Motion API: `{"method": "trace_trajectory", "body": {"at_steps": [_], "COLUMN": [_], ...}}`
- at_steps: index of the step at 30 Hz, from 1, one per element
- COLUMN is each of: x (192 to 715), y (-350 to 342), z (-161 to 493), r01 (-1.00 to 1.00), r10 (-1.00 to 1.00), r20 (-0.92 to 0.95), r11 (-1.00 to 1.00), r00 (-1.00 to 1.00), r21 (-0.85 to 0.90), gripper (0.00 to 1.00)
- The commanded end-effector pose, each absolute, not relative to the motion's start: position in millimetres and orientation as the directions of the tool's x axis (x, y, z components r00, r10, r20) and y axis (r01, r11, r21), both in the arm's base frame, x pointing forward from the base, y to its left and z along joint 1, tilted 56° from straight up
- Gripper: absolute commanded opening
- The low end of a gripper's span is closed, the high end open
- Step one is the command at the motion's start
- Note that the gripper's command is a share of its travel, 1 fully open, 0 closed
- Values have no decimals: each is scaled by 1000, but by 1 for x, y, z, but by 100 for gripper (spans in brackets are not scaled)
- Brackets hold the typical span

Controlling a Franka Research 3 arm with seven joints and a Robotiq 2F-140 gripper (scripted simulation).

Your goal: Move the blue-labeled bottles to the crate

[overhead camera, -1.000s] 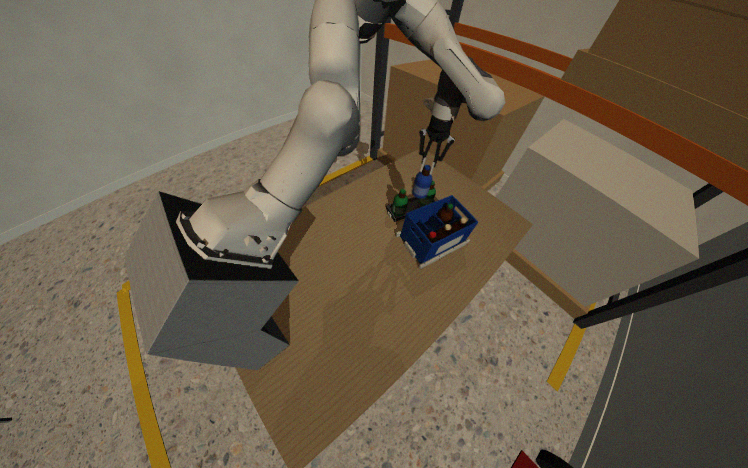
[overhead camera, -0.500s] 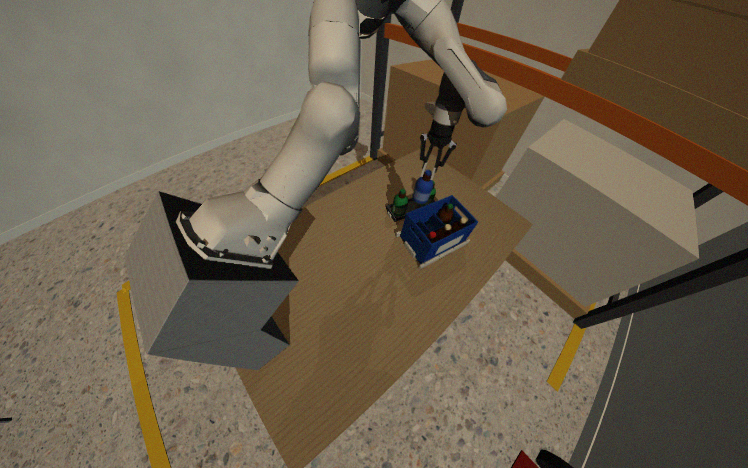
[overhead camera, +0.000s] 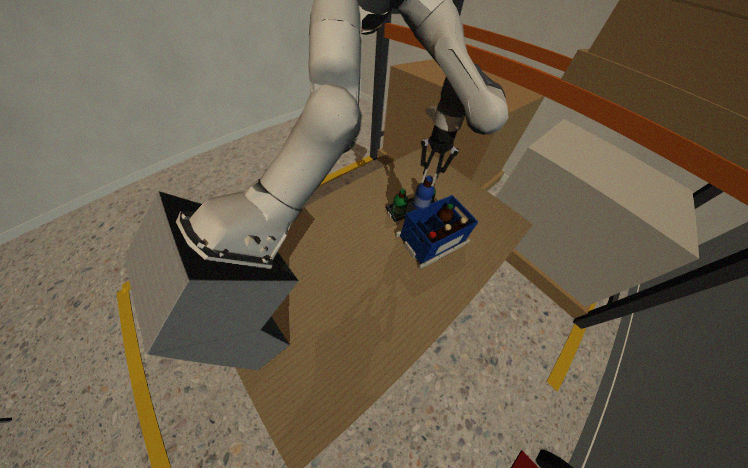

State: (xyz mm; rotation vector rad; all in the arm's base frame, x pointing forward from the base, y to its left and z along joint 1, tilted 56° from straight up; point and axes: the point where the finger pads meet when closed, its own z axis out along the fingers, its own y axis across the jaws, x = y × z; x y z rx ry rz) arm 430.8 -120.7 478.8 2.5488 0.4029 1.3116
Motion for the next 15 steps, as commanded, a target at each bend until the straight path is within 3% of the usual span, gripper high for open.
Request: {"method": "trace_trajectory", "body": {"at_steps": [1,15], "x": [428,416], "y": [-126,-142], "z": [477,462], "r01": [153,153], "r10": [398,398], "r20": [738,738], "r11": [-913,-913], "r00": [546,546], "r21": [379,379], "gripper": [0,0]}}
